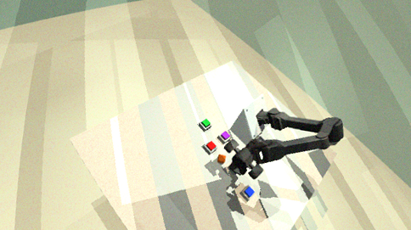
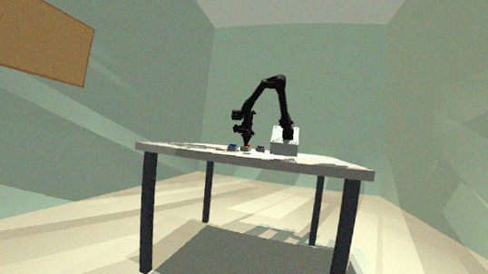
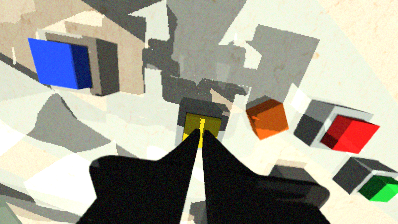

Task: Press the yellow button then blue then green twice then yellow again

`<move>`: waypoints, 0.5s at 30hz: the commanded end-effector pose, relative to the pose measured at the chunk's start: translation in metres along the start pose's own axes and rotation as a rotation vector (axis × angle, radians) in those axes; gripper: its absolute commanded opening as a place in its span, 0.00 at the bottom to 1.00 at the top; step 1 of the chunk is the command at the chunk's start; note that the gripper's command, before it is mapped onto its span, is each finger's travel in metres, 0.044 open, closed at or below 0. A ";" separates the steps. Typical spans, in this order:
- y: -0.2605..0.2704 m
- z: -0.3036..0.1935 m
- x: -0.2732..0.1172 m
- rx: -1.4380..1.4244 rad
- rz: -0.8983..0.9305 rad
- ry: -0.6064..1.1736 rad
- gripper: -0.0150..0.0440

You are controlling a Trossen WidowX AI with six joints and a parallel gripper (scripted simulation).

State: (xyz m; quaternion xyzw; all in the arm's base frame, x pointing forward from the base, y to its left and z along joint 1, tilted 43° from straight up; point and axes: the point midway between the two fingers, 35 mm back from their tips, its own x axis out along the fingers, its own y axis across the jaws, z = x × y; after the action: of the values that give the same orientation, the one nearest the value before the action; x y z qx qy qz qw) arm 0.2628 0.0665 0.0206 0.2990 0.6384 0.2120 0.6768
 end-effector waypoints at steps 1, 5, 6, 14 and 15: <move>0.000 0.000 0.000 0.005 0.004 0.001 0.29; 0.000 0.000 -0.030 0.005 0.002 0.001 0.29; 0.000 0.000 -0.032 0.005 0.002 0.001 0.29; -0.001 0.001 -0.084 0.006 -0.002 0.001 0.29; -0.001 0.000 -0.091 0.006 -0.001 0.001 0.29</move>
State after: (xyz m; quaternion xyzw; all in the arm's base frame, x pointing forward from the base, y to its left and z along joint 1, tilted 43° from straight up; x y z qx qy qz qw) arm 0.2555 0.0283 0.0610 0.3040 0.6462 0.2111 0.6674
